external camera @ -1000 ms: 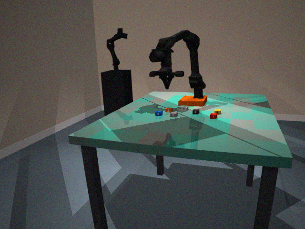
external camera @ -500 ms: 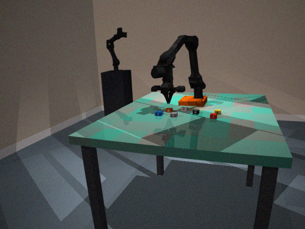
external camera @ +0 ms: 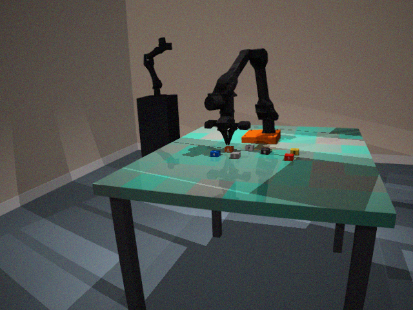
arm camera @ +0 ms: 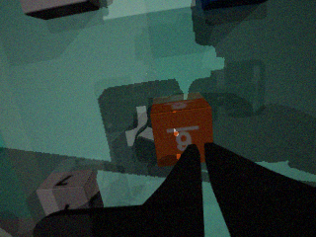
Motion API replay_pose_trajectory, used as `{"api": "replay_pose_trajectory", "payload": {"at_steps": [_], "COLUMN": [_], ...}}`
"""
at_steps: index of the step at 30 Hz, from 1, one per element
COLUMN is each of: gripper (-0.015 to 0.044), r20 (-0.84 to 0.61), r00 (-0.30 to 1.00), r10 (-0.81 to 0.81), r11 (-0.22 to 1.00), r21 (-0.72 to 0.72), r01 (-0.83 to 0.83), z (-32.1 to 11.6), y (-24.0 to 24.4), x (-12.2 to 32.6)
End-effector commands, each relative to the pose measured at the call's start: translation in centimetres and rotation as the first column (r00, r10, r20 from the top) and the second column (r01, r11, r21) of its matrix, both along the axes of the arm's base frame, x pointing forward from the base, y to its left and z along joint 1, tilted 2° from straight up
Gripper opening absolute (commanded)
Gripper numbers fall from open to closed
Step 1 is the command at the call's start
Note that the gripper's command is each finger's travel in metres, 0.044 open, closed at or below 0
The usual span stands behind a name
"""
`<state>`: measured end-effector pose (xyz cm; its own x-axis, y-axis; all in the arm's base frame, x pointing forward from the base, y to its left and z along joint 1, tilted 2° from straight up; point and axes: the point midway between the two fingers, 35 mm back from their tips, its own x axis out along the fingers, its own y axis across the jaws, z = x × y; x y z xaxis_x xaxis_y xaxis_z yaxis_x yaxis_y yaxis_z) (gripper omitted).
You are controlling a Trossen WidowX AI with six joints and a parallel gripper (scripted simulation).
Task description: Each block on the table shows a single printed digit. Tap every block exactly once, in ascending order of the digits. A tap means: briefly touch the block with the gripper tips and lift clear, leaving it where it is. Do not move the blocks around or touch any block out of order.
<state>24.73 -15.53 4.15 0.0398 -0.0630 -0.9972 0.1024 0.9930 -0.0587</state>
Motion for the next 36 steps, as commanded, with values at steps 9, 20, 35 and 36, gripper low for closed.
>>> {"api": "replay_pose_trajectory", "payload": {"at_steps": [9,20,35,36], "gripper": [0.0020,0.0020,0.0020,0.0020], "r20": [-0.011,-0.010,-0.012,-0.012], "r00": [1.000,1.000,1.000,1.000], "r10": [0.004,0.004,0.004,0.004], "r11": [1.000,1.000,1.000,1.000], "r21": [0.010,0.009,0.016,0.017], "r01": [-0.004,-0.004,-0.004,-0.004], "z": [-1.2,4.2,9.5,9.4], "y": [0.1,0.3,8.2,8.8], "x": [-0.2,-0.1,-2.7,-3.0]}}
